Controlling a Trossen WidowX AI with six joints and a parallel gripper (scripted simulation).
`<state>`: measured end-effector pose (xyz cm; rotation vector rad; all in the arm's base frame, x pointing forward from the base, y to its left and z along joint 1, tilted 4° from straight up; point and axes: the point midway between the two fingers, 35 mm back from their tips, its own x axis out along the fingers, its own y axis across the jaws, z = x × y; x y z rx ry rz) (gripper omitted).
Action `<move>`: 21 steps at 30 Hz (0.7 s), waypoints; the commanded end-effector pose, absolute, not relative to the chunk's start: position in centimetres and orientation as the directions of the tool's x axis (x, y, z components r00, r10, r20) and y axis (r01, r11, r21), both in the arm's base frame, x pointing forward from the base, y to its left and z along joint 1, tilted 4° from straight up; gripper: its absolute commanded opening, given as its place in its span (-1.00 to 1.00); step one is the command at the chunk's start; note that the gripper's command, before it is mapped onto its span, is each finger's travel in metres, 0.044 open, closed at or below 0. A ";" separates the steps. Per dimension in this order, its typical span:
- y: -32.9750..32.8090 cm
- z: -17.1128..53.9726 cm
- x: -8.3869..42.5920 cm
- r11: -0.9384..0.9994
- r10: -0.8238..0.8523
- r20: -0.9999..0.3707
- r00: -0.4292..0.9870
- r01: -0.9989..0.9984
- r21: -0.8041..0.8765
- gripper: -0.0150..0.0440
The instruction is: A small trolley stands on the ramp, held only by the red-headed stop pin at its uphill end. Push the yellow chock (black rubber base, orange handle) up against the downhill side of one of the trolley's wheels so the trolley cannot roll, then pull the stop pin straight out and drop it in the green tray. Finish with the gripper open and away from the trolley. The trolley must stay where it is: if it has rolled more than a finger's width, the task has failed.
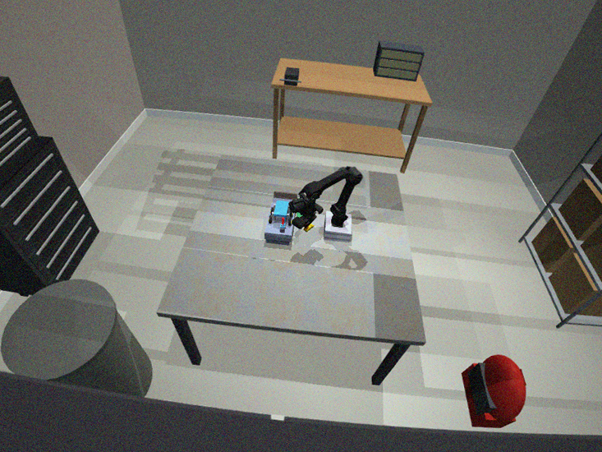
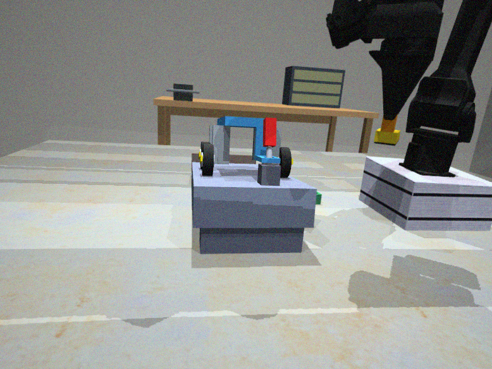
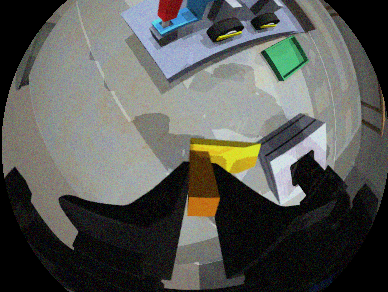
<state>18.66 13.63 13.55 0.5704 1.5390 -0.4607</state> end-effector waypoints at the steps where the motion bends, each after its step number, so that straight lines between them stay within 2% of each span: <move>1: 13.7 13.5 18.6 0.714 0.077 -0.997 -0.010 0.699 0.048 -0.49; 11: 13.7 13.5 18.6 0.435 0.077 -0.997 -0.010 0.900 0.024 -0.49; 21: 13.6 13.5 18.6 0.103 0.077 -0.997 -0.010 0.995 -0.002 -0.49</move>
